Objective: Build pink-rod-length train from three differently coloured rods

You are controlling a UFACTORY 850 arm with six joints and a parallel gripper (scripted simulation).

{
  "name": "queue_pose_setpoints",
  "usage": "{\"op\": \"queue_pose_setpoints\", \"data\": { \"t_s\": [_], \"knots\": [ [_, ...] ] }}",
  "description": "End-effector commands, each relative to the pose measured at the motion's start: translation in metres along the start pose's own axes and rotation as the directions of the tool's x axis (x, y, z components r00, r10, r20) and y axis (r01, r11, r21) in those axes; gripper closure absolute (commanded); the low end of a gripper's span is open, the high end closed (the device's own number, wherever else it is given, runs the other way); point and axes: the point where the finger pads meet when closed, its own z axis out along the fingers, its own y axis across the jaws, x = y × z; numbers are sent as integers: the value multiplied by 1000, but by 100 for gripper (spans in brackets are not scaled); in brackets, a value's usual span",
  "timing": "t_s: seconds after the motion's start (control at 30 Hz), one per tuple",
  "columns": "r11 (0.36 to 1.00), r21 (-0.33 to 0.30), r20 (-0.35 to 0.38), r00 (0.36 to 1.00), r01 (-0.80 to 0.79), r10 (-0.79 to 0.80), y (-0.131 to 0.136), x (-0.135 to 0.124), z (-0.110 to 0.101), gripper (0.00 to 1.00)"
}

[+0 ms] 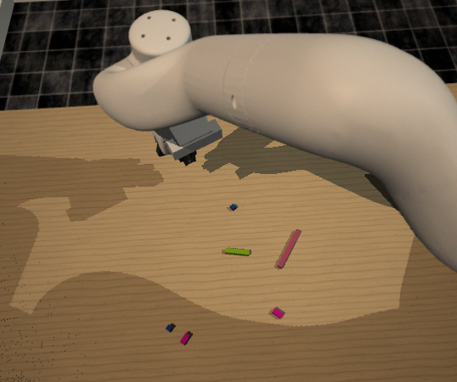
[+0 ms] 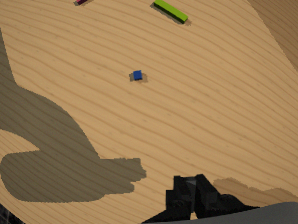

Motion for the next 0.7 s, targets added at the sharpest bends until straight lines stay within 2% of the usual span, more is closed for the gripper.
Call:
{"op": "queue_pose_setpoints", "data": {
  "t_s": [0.0, 0.3, 0.47, 0.57, 0.67],
  "knots": [
    [1000, -1, 1, 1000, 0, 0, 0, 1, -10, 96],
    [1000, -1, 1, 1000, -5, 5, 0, 1, -10, 96],
    [998, -2, 0, 998, -65, 65, 0, 5, -10, 96],
    [976, -4, -3, 976, -217, 217, 0, 17, -9, 96],
    [959, -4, -4, 959, -283, 283, 0, 22, -9, 96]
  ]
}}
